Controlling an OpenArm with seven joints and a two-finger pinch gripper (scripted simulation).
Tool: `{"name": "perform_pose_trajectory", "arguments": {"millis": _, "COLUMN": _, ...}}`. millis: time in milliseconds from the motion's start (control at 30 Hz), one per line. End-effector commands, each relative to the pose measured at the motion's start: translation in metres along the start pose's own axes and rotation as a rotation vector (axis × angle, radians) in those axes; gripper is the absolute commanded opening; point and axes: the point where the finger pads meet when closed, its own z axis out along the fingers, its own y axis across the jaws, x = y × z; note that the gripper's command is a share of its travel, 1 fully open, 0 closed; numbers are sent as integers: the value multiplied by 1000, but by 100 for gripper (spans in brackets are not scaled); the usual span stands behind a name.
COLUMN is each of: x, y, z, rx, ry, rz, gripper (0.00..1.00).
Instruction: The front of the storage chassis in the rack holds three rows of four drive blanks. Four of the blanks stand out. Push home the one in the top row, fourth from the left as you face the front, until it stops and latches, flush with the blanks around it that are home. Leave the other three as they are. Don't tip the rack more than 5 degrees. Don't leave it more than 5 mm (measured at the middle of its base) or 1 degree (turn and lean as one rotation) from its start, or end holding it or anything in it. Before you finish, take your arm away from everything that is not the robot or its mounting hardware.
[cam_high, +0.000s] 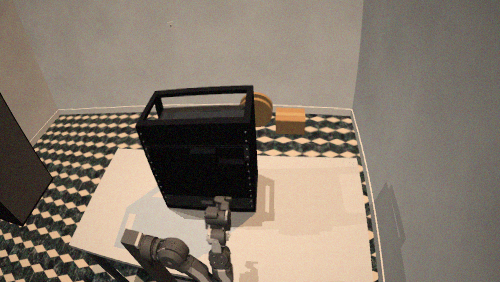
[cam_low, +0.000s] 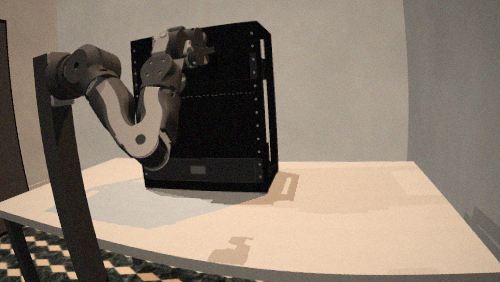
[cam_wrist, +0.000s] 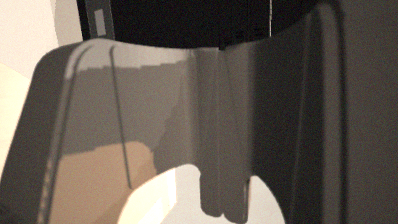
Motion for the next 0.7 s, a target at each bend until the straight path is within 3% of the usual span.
{"name": "perform_pose_trajectory", "arguments": {"millis": 0, "x": 3, "y": -2, "z": -3, "rx": 15, "ry": 19, "rz": -3, "gripper": 0}}
{"name": "perform_pose_trajectory", "arguments": {"millis": 667, "x": 3, "y": -3, "z": -9, "rx": 16, "ry": 19, "rz": -2, "gripper": 0}}
